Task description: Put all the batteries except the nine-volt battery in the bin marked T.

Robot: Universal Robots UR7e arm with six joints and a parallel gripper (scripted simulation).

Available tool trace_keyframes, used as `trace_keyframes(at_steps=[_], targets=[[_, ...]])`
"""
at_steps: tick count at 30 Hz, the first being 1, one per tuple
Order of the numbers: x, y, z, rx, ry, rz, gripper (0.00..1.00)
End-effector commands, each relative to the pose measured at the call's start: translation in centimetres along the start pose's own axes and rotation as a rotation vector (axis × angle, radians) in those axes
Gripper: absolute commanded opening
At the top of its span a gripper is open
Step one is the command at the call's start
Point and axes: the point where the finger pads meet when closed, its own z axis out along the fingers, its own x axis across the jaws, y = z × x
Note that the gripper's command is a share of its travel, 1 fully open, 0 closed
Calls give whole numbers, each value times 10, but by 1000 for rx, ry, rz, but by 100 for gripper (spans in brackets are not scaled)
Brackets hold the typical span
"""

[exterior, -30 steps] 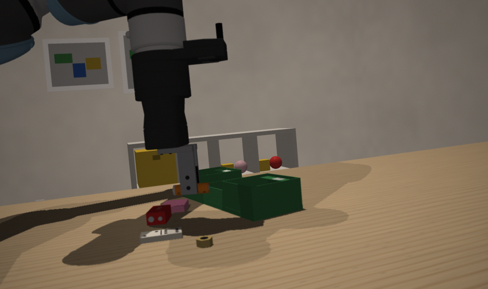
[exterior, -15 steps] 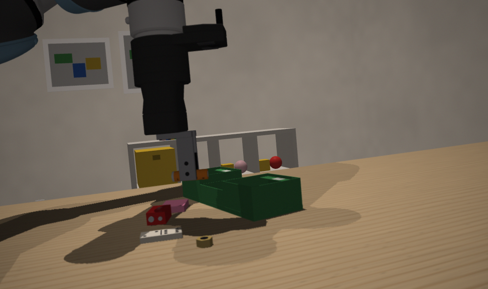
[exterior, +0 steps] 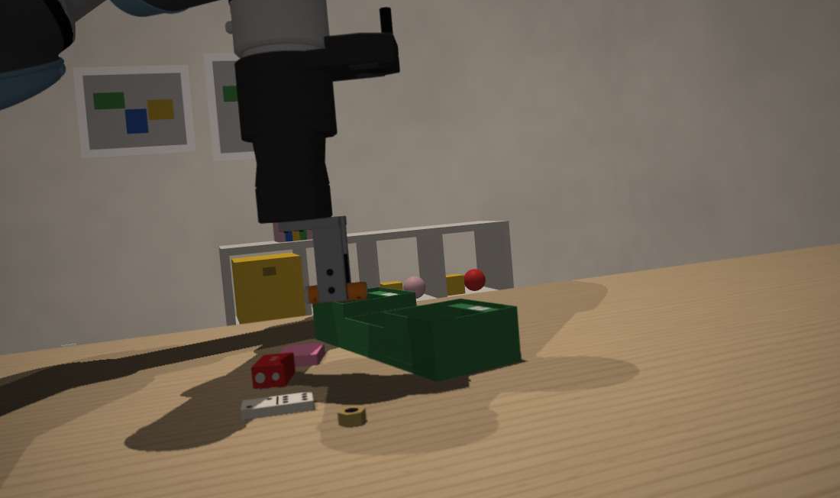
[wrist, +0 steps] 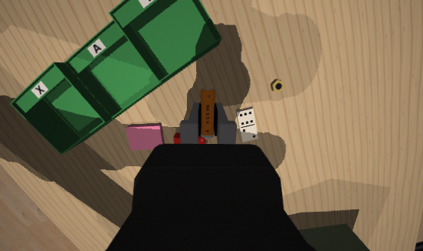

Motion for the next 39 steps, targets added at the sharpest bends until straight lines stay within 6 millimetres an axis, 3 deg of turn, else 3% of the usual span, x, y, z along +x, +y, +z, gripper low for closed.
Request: trace_keyframes(at_steps=[1,15,33,39], targets=[[-9,-19,-1,1,0,98,31],[-39,-80,-1,0,-11,484,31],[-39,-81,-1,1,0,968,31],[-39,-81,-1,1,0,972,31]])
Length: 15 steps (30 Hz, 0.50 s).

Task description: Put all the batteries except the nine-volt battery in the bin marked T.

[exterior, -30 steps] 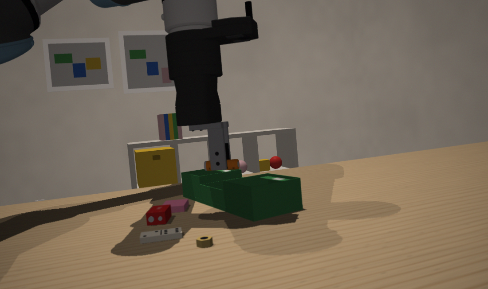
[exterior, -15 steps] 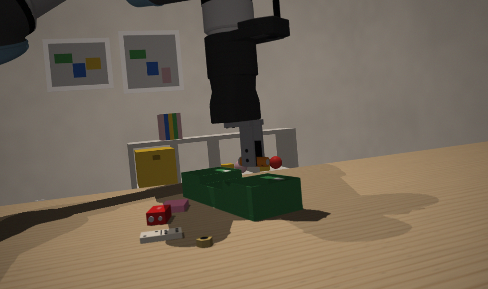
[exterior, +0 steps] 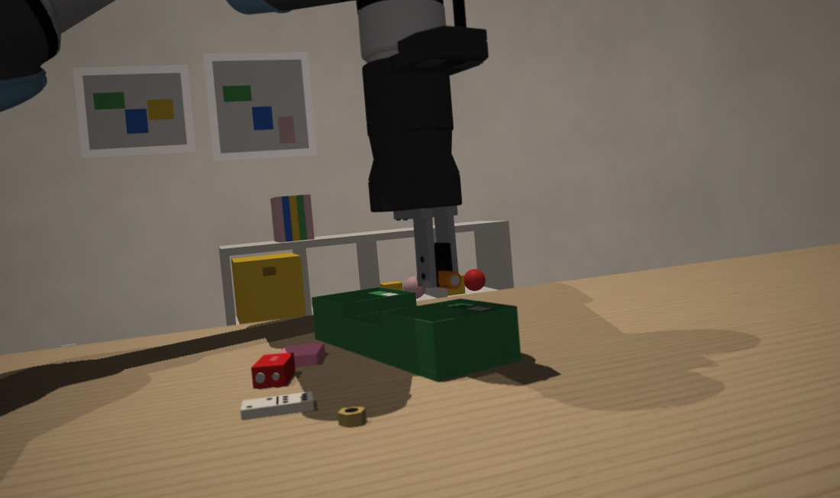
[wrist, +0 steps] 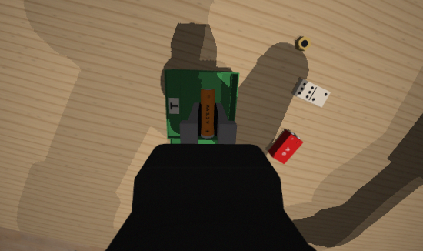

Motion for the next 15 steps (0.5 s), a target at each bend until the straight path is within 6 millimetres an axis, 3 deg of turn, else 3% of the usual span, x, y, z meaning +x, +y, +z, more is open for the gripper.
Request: trace_keyframes(at_steps=[1,15], targets=[[0,0,0,8,-1,22,31],[0,0,6,8,-1,22,31]])
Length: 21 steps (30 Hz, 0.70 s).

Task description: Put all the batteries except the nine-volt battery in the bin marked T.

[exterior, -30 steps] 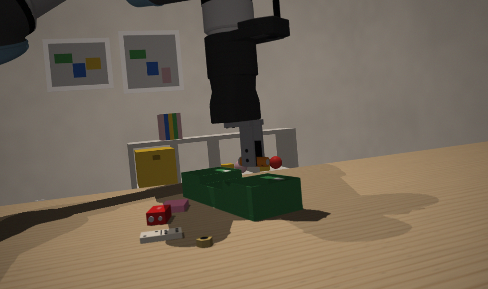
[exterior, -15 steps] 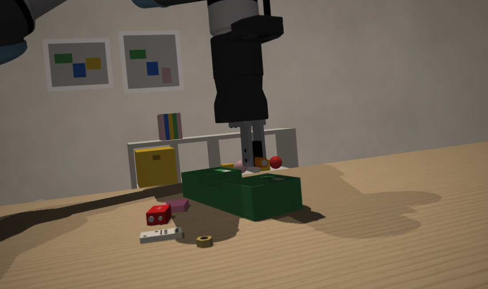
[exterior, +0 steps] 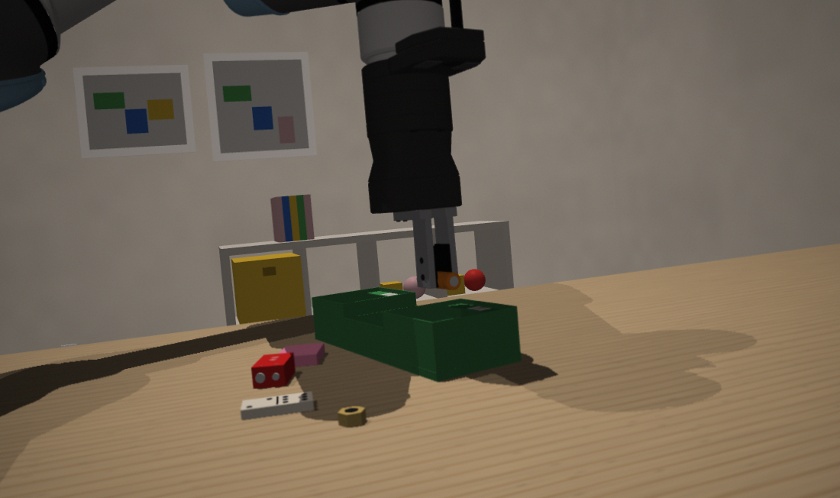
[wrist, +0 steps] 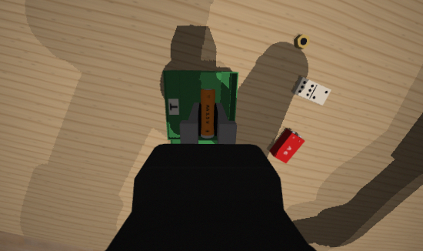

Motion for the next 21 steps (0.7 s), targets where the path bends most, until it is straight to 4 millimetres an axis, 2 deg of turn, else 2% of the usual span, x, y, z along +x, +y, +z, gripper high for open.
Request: trace_keyframes(at_steps=[1,21], targets=[[0,0,7,0,-1,0,31],[0,0,39,0,-1,0,31]])
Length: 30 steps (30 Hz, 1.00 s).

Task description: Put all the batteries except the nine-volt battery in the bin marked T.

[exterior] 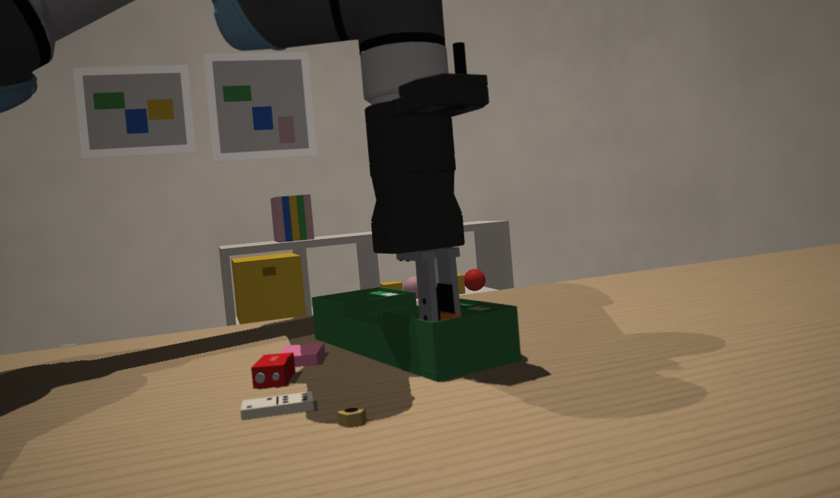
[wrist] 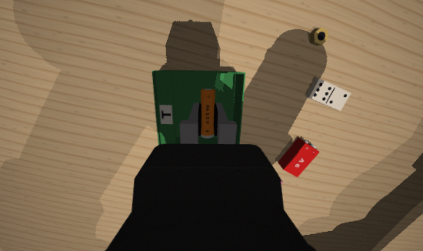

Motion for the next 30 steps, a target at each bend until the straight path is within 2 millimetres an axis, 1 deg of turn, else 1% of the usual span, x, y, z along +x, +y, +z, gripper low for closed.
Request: trace_keyframes(at_steps=[1,6,22,23,30], targets=[[-1,0,6,2,-2,0,31],[-1,0,16,2,-2,0,31],[-1,0,16,2,-2,0,31],[-1,0,16,2,-2,0,60],[-1,0,16,2,-2,0,60]])
